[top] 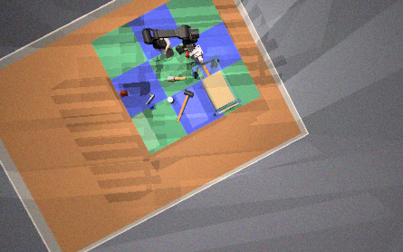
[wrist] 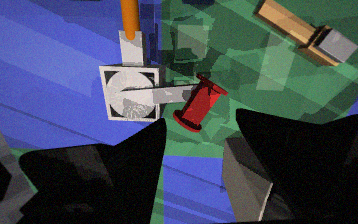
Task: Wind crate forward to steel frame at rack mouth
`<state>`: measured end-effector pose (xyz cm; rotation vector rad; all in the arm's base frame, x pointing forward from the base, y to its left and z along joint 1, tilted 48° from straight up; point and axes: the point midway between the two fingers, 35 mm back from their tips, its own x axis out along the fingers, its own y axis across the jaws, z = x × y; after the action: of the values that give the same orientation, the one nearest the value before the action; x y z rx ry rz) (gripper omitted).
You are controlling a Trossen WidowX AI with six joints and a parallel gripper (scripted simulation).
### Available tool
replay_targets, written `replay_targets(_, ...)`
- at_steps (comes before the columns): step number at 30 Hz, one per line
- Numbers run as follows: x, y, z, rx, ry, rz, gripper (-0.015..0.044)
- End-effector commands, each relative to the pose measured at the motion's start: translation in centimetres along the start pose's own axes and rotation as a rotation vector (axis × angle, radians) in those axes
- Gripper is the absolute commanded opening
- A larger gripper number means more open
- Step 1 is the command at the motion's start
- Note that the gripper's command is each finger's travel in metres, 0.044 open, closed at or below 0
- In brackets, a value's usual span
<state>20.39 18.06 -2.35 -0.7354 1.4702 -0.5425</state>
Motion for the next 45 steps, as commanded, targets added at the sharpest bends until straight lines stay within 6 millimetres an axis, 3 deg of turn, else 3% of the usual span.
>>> replay_targets(1, -0.2, -0.1, -0.4, 0.621, 0.01, -0.003, 0.0394)
replay_targets(3, -0.2, -0.1, -0.4, 0.68, 0.01, -0.003, 0.044)
replay_targets(20, 0.0, -0.1, -0.4, 0.68, 0.01, -0.003, 0.044)
replay_targets(45, 4.0, 0.1, -0.1, 0.681, 0.009, -0.002, 0.044)
